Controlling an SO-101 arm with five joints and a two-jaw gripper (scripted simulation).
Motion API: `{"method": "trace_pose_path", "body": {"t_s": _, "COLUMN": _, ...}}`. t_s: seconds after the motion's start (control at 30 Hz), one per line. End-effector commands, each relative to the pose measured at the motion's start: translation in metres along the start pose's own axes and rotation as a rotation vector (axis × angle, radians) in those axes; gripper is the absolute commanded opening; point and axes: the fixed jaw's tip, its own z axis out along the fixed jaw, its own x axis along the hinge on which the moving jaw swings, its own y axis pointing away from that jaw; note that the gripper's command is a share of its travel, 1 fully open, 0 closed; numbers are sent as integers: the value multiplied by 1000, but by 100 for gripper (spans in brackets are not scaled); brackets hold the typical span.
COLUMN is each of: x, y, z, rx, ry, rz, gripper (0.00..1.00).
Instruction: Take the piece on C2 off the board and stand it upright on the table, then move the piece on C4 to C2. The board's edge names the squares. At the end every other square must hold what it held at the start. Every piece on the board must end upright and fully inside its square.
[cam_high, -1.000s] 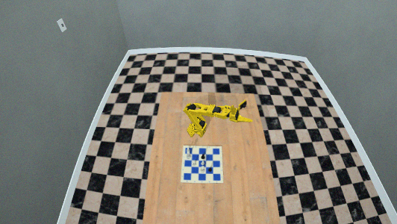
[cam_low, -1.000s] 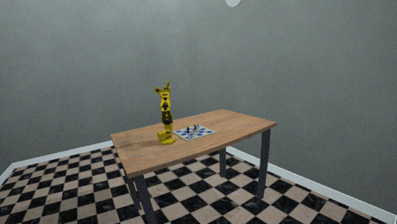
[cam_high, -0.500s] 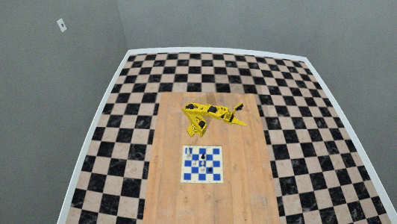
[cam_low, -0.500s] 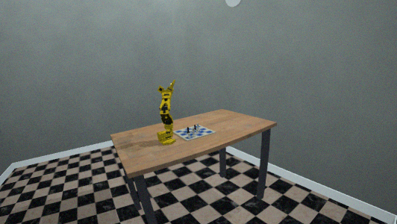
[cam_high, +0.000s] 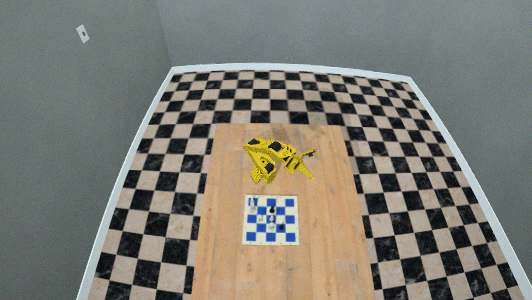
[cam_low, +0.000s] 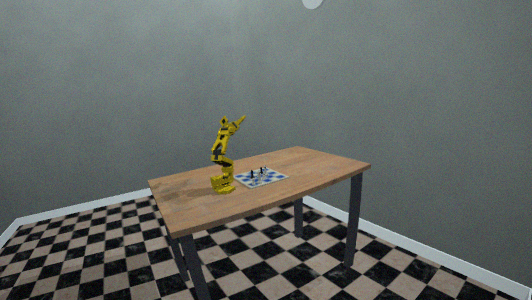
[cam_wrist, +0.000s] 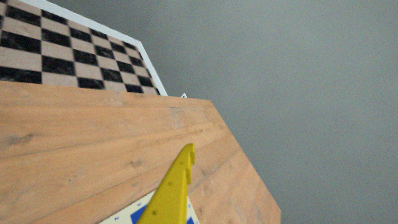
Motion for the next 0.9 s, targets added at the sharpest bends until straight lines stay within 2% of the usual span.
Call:
{"method": "trace_pose_path", "body": {"t_s": 0.0, "x": 11, "y": -1, "z": -6, "rx": 6, "ry": 51, "rz": 45, "gripper": 73}}
{"method": "trace_pose_path", "body": {"t_s": 0.07, "x": 28, "y": 0, "z": -14, "rx": 19, "ry": 135, "rz": 147, "gripper": 69}}
{"method": "trace_pose_path", "body": {"t_s": 0.1, "x": 28, "y": 0, "z": -14, "rx": 19, "ry": 135, "rz": 147, "gripper": 69}}
{"method": "trace_pose_path", "body": {"t_s": 0.13, "x": 37, "y": 0, "z": -19, "rx": 28, "ry": 176, "rz": 199, "gripper": 67}}
{"method": "trace_pose_path", "body": {"t_s": 0.17, "x": 37, "y": 0, "z": -19, "rx": 28, "ry": 176, "rz": 199, "gripper": 67}}
{"method": "trace_pose_path", "body": {"t_s": 0.2, "x": 45, "y": 1, "z": -24, "rx": 39, "ry": 217, "rz": 251, "gripper": 64}}
{"method": "trace_pose_path", "body": {"t_s": 0.23, "x": 45, "y": 1, "z": -24, "rx": 39, "ry": 217, "rz": 251, "gripper": 64}}
{"method": "trace_pose_path", "body": {"t_s": 0.33, "x": 60, "y": 3, "z": -33, "rx": 66, "ry": 294, "rz": 355, "gripper": 60}}
{"method": "trace_pose_path", "body": {"t_s": 0.37, "x": 60, "y": 3, "z": -33, "rx": 66, "ry": 294, "rz": 355, "gripper": 60}}
{"method": "trace_pose_path", "body": {"t_s": 0.47, "x": 74, "y": 6, "z": -43, "rx": 97, "ry": 365, "rz": 454, "gripper": 56}}
{"method": "trace_pose_path", "body": {"t_s": 0.57, "x": 74, "y": 6, "z": -43, "rx": 97, "ry": 365, "rz": 454, "gripper": 56}}
{"method": "trace_pose_path", "body": {"t_s": 0.63, "x": 86, "y": 10, "z": -51, "rx": 130, "ry": 428, "rz": 546, "gripper": 52}}
{"method": "trace_pose_path", "body": {"t_s": 0.67, "x": 86, "y": 10, "z": -51, "rx": 130, "ry": 428, "rz": 546, "gripper": 52}}
{"method": "trace_pose_path", "body": {"t_s": 0.87, "x": 108, "y": 19, "z": -68, "rx": 207, "ry": 544, "rz": 728, "gripper": 45}}
